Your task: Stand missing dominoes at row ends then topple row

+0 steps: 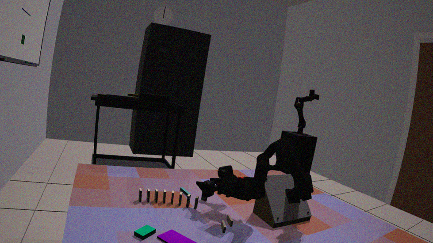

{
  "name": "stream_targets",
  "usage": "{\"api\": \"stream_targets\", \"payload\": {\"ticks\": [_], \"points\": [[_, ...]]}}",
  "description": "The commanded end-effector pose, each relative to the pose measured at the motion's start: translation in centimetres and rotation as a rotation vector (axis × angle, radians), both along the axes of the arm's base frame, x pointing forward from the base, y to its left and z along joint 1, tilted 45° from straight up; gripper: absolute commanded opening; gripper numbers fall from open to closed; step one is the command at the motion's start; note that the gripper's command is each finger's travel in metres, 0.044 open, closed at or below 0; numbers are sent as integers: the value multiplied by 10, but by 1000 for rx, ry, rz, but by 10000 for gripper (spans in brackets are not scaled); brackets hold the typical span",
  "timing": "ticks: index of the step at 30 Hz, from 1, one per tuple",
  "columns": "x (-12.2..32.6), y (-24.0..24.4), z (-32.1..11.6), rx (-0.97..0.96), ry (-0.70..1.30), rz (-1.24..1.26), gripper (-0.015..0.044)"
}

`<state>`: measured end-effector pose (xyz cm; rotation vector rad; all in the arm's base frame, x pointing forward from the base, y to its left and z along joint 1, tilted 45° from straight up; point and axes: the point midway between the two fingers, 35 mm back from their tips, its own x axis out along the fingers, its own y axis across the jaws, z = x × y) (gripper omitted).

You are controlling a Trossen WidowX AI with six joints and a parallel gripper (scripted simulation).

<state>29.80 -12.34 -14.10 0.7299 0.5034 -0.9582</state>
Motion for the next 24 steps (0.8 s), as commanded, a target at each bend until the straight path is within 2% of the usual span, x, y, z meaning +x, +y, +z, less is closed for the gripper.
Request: {"api": "stream_targets", "payload": {"ticks": [1, 7, 14, 19, 24], "points": [[-4, -7, 8, 5, 14, 11, 440], [13, -37, -3, -12, 151, 84, 440], [33, -72, -28, 24, 473, 414, 440], [38, -75, -41, 101, 664, 812, 440], [36, -75, -36, 205, 714, 1263, 440]]}}
